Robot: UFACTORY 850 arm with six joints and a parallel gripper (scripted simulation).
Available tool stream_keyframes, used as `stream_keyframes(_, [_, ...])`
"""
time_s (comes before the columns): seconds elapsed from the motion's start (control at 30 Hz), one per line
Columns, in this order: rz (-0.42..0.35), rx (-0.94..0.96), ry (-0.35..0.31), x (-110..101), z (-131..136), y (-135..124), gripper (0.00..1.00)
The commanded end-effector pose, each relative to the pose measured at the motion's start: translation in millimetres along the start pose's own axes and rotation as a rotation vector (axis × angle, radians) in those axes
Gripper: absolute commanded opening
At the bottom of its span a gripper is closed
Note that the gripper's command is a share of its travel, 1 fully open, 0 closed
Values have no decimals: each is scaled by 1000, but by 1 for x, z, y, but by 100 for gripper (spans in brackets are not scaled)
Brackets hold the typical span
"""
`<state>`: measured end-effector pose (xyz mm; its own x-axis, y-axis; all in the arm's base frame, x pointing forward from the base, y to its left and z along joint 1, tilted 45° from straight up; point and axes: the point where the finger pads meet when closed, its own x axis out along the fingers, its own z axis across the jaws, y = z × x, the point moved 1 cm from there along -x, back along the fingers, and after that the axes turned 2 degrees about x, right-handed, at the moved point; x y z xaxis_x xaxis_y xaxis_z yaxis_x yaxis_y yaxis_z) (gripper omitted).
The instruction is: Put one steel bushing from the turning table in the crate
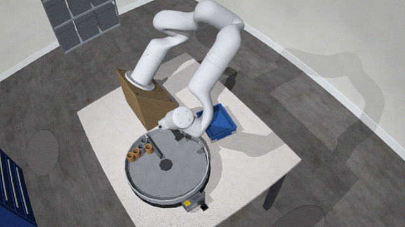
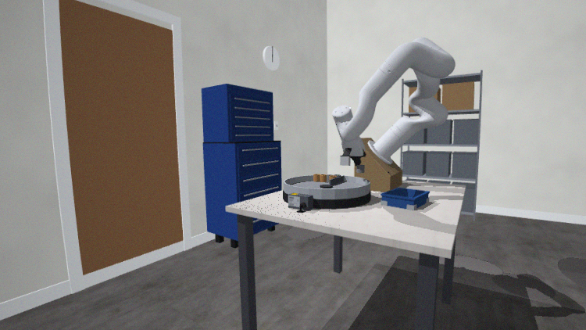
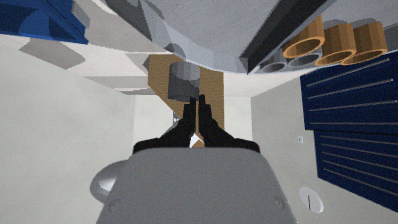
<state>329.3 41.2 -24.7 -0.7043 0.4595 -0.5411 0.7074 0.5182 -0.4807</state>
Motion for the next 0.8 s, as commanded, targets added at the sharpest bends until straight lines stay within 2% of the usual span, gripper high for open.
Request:
stream_keyframes(0.0, [2,2,-1,-7,-36,6,0])
stream_keyframes(0.43, [2,2,-1,-22,-136,20,0])
stream_keyframes(0.5, [2,2,-1,-22,-136,20,0])
stream_keyframes(0.77, [2,2,-1,-33,-204,30,0])
